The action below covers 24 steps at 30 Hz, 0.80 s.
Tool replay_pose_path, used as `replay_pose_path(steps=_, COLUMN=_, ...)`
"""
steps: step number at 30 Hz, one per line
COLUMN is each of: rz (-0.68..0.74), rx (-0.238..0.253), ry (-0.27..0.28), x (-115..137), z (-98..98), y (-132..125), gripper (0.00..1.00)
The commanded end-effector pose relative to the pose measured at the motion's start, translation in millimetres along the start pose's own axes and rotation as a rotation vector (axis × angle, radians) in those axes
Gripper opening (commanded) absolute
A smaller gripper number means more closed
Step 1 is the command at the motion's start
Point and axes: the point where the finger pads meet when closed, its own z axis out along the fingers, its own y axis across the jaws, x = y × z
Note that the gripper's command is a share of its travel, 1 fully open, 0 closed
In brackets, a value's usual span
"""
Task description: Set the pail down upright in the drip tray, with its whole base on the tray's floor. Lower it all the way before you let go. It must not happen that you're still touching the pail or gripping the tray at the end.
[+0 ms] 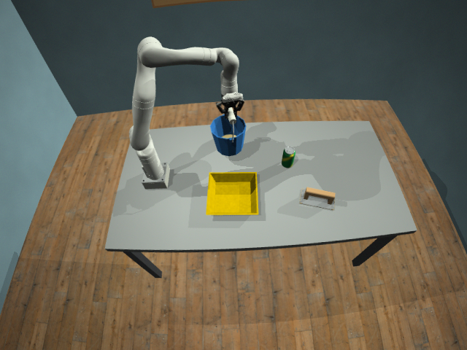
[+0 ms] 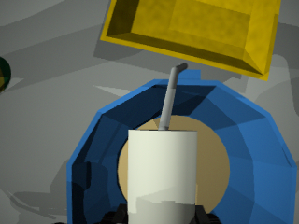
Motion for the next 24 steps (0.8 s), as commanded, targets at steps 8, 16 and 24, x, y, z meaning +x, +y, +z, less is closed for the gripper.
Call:
replay_pose_path(steps=8, rz=0.009, rx=0.004, ry=0.000, x=24, z=-1.9, y=3, gripper=0.10)
replay_pose_path(steps=16, rz=0.009, rx=0.004, ry=0.000, x=47, z=-1.9, y=7, gripper=0.10)
replay_pose_path(steps=24, rz=0.009, rx=0.004, ry=0.000, x=65, z=-1.9, y=10, gripper=0.10)
